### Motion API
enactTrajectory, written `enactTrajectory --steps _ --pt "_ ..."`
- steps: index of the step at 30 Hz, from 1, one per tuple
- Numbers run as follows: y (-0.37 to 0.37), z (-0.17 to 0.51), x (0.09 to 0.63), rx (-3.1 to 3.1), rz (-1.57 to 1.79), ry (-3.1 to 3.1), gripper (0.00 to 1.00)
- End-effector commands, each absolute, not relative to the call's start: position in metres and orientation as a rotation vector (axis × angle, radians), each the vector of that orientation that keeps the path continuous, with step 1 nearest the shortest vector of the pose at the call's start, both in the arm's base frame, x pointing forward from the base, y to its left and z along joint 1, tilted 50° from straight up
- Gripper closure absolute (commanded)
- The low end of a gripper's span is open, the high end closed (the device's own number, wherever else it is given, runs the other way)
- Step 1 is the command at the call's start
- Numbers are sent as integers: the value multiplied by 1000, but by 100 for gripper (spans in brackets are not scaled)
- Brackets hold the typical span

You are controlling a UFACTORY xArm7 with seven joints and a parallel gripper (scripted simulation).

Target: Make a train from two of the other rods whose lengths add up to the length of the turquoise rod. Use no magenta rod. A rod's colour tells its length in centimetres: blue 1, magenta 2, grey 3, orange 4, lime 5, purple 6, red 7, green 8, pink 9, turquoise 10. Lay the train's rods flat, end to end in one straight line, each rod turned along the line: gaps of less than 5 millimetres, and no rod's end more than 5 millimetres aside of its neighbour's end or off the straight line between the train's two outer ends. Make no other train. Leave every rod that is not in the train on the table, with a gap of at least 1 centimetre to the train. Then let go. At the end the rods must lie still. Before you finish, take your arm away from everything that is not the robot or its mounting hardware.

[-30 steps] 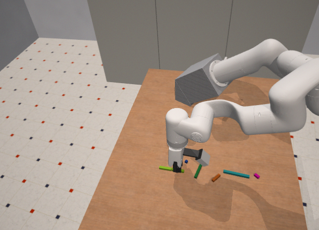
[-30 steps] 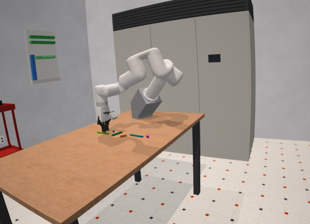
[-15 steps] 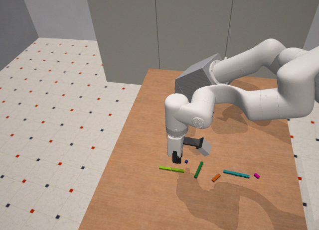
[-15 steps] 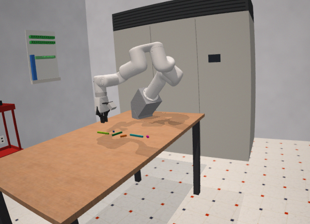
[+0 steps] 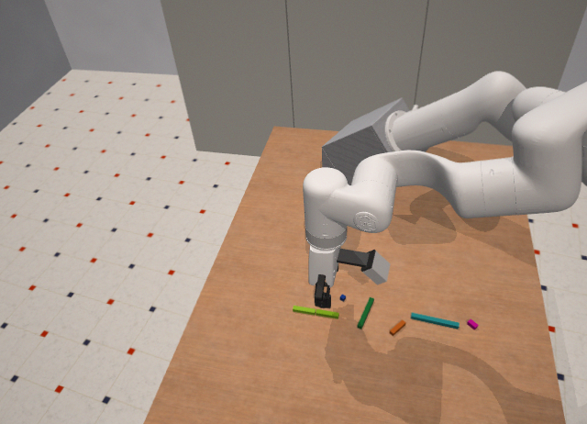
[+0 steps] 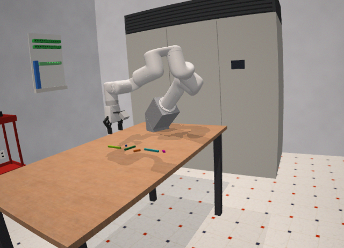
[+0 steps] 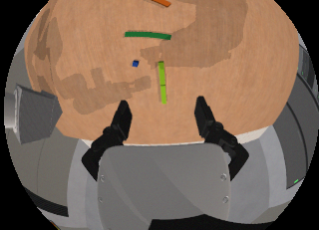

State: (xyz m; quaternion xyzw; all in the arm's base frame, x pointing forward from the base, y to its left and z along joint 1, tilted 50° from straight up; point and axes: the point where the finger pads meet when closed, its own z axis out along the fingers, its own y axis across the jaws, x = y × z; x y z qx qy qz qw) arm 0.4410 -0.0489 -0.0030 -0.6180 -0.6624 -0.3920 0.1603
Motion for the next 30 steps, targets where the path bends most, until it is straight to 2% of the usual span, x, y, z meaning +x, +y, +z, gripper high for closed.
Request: enactTrajectory --steps 1,16,30 --pt "-51 -2 441 -1771 -1121 -1893 0" --pt "-54 0 441 -1771 -1121 -1893 0" --pt "-90 33 427 -1771 -1121 -1893 0"
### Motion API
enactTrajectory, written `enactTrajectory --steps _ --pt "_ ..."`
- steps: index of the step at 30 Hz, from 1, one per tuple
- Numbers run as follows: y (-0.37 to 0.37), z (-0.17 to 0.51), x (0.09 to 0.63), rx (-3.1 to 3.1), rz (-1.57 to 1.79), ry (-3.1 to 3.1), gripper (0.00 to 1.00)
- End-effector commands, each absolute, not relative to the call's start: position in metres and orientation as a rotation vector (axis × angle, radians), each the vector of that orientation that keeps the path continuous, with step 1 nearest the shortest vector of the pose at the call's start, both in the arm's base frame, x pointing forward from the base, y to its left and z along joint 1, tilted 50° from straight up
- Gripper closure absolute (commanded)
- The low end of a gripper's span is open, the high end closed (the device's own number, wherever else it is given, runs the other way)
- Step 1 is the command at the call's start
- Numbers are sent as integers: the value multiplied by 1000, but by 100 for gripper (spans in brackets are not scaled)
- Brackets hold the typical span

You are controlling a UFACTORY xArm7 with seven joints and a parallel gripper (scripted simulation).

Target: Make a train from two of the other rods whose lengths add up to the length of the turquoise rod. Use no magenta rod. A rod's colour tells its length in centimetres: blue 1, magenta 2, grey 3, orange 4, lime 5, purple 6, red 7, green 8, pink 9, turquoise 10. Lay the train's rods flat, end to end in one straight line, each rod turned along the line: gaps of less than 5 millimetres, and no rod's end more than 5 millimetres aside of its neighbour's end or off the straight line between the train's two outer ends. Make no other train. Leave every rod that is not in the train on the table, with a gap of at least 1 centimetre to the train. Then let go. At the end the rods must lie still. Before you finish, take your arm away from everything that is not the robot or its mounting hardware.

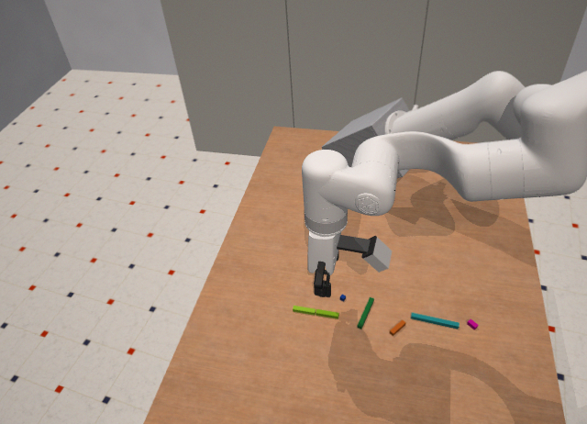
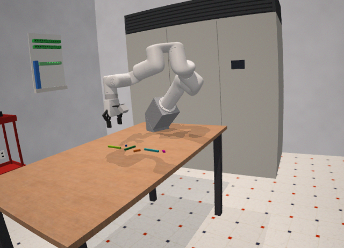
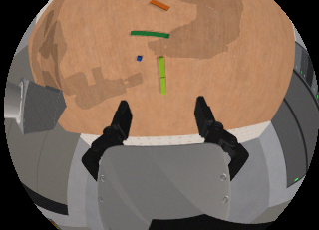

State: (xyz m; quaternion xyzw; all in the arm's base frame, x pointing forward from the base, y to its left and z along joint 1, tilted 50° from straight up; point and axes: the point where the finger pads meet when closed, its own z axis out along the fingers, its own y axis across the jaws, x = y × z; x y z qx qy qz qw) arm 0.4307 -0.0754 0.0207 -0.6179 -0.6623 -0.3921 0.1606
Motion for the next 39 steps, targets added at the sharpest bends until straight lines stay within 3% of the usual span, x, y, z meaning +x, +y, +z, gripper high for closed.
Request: enactTrajectory --steps 1,39 --pt "-94 36 425 -1771 -1121 -1893 0" --pt "-113 53 418 -1771 -1121 -1893 0"
